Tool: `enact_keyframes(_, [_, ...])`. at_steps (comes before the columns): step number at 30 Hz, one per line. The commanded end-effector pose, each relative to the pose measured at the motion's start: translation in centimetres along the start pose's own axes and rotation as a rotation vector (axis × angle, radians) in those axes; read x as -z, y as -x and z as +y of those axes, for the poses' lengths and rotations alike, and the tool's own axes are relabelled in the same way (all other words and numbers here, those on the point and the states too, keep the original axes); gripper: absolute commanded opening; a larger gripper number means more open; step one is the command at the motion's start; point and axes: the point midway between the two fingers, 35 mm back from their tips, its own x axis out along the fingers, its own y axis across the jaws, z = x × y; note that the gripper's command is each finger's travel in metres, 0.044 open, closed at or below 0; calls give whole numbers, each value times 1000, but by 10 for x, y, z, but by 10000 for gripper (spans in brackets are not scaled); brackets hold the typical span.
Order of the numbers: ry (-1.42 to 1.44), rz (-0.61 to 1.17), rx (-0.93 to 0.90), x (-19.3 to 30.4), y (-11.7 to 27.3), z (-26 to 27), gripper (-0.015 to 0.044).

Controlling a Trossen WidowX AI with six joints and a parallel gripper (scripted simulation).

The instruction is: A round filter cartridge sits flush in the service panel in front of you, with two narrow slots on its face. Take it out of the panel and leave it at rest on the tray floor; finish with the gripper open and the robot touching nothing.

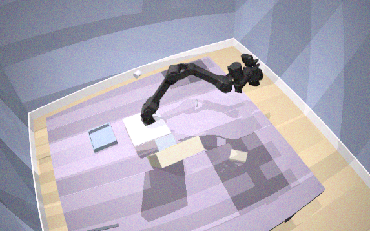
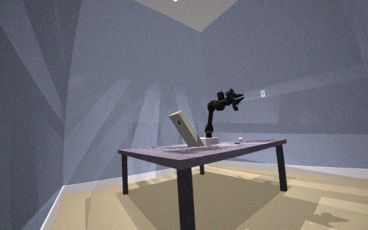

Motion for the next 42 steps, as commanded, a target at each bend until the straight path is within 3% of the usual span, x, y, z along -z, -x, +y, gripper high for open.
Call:
enact_keyframes(1, [121, -159, 114, -41, 51, 6, 114])
enact_keyframes(8, [353, -423, 395, -95, 163, 23, 114])
enact_keyframes(14, [523, -589, 710, -105, 270, 38, 114])
enact_keyframes(21, [650, -679, 1139, -74, 389, 52, 114])
enact_keyframes(28, [667, -634, 1591, -3, 488, 61, 114])
enact_keyframes(34, [583, -485, 1935, 78, 545, 62, 114])
enact_keyframes(42, [568, -463, 1969, 88, 550, 62, 114])
